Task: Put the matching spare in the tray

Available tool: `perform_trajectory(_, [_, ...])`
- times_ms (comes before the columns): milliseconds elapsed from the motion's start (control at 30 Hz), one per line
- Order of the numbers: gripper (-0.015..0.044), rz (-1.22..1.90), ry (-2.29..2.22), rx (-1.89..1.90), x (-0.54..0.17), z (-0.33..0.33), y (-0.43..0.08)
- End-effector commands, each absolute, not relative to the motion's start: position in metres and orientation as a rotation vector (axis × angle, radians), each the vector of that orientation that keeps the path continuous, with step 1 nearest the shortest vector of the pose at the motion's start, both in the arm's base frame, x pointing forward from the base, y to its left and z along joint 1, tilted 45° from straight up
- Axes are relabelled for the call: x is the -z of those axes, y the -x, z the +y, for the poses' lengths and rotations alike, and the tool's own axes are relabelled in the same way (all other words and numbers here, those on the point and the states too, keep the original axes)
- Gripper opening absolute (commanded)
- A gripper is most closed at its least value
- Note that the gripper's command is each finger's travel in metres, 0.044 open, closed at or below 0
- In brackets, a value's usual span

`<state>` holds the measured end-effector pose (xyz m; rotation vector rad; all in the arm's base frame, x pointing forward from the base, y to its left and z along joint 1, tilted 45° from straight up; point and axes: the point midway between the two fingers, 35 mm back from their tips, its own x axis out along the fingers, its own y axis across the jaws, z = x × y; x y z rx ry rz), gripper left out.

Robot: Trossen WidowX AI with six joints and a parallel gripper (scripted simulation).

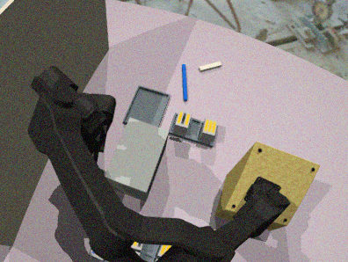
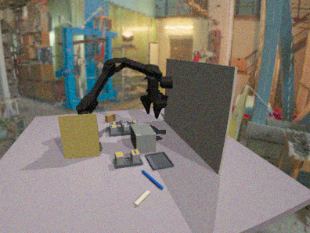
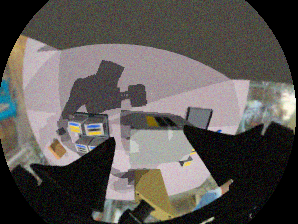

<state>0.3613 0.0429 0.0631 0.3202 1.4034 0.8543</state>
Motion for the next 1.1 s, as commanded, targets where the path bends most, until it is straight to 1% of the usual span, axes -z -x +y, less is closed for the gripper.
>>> perform_trajectory(0, [0.0440, 1.291, -0.141, -1.003, -0.102, 0.078, -0.335])
perform_trajectory(300, [0.0440, 0.963, 0.289, -1.326, -0.165, 0.136, -0.241])
perform_trajectory(567, [0.0440, 0.604, 0.633, -1.565, -0.184, 0.157, -0.149])
perform_trajectory(633, [0.0440, 0.571, 0.660, -1.583, -0.184, 0.157, -0.141])
perform_trajectory(800, [0.0440, 0.571, 0.660, -1.583, -0.184, 0.157, -0.141])
perform_trajectory(967, [0.0309, 0.572, 0.663, -1.583, -0.168, 0.173, -0.141])
perform_trajectory(1067, [0.0300, 0.569, 0.660, -1.583, -0.157, 0.185, -0.139])
